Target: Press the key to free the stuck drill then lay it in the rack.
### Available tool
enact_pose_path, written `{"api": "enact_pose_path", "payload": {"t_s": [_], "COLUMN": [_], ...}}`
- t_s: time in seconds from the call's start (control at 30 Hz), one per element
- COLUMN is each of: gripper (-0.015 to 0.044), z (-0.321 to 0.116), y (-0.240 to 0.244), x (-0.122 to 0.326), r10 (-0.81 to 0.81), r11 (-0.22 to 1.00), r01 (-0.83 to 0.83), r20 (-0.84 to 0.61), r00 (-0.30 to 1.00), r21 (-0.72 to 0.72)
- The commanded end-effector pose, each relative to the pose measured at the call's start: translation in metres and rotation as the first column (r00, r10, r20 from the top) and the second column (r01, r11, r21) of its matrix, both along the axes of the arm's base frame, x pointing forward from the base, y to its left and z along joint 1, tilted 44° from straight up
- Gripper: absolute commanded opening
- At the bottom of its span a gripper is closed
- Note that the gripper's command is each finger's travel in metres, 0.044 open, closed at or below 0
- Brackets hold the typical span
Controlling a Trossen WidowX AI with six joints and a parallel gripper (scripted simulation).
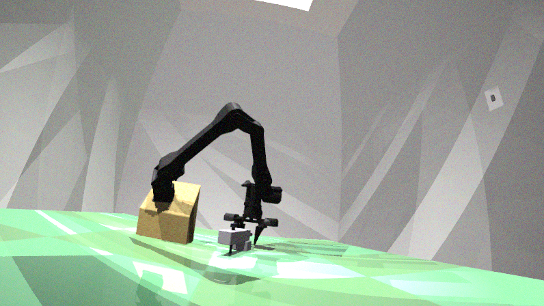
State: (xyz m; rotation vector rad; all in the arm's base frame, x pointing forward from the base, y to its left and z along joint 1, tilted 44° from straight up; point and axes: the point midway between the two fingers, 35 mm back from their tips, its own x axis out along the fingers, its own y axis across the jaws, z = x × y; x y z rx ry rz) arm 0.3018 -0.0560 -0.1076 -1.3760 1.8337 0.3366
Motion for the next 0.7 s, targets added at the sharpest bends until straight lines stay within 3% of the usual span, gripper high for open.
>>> {"api": "enact_pose_path", "payload": {"t_s": [0.0,0.1,0.2,0.67], "gripper": [0.0099,0.0020,0.0000,0.0000], "z": [0.0001,0.0001,0.0001,0.0019], "y": [0.0003,0.0003,0.0003,0.0023], "x": [0.0003,0.0003,0.0003,-0.0005], "r10": [0.001,0.001,0.001,0.004], "r11": [1.000,1.000,1.000,1.000], "r01": [-0.001,-0.001,-0.001,-0.004], "r20": [0.001,0.001,0.001,-0.006], "r00": [1.000,1.000,1.000,1.000], "r21": [0.000,0.000,0.000,-0.005]}}
